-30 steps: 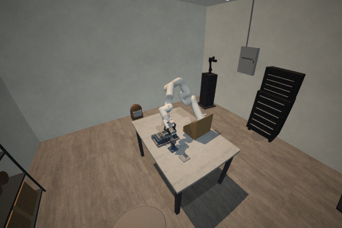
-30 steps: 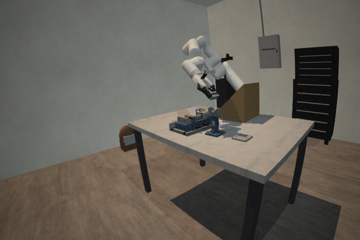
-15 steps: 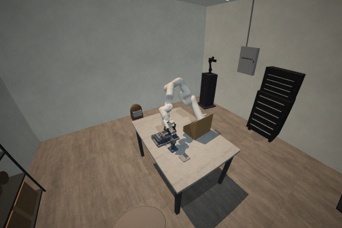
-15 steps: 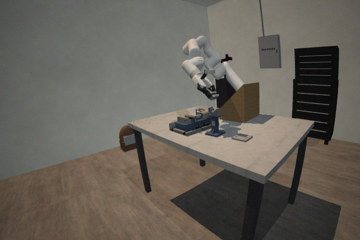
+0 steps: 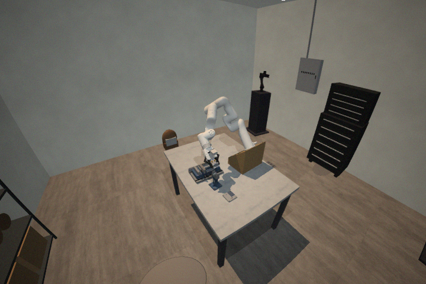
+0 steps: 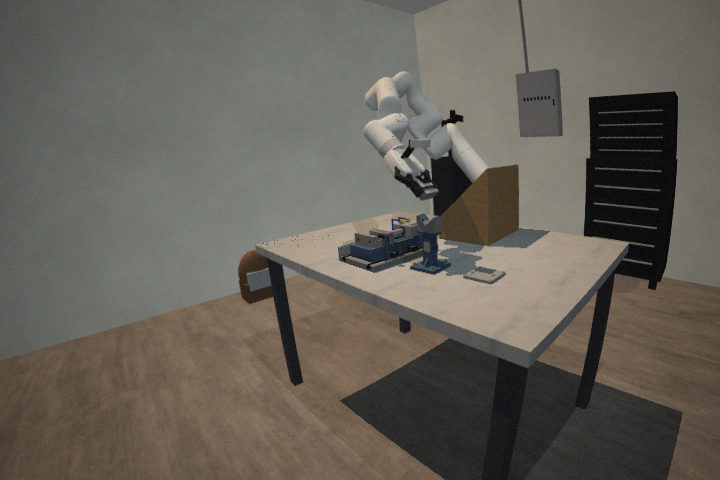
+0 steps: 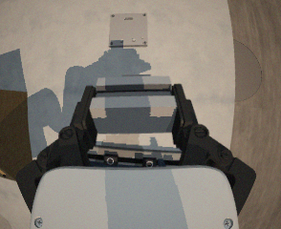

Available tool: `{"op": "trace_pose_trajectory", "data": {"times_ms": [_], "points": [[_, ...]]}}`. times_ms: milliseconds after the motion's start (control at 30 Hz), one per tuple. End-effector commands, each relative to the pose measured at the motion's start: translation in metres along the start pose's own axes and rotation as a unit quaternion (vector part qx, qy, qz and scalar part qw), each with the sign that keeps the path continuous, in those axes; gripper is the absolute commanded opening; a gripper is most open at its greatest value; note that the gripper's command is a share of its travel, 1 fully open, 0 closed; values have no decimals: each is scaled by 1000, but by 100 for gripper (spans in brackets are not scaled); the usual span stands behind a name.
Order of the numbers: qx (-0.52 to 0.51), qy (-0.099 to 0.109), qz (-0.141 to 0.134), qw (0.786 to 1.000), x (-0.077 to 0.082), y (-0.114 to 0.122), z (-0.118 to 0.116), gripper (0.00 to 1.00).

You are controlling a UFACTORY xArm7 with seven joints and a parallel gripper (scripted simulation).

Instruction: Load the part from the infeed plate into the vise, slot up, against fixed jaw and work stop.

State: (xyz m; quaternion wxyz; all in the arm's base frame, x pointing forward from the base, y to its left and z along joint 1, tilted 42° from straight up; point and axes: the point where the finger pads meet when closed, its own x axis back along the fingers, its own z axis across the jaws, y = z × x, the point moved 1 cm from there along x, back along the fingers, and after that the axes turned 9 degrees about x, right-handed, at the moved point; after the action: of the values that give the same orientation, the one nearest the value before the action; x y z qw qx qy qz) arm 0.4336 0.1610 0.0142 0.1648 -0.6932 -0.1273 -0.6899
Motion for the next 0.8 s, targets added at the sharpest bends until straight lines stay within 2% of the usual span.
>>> {"op": "trace_pose_trajectory", "data": {"times_ms": [0, 767], "points": [[2, 1, 0, 1000, 1, -2, 1, 0], [2, 1, 0, 1000, -5, 4, 0, 0]]}}
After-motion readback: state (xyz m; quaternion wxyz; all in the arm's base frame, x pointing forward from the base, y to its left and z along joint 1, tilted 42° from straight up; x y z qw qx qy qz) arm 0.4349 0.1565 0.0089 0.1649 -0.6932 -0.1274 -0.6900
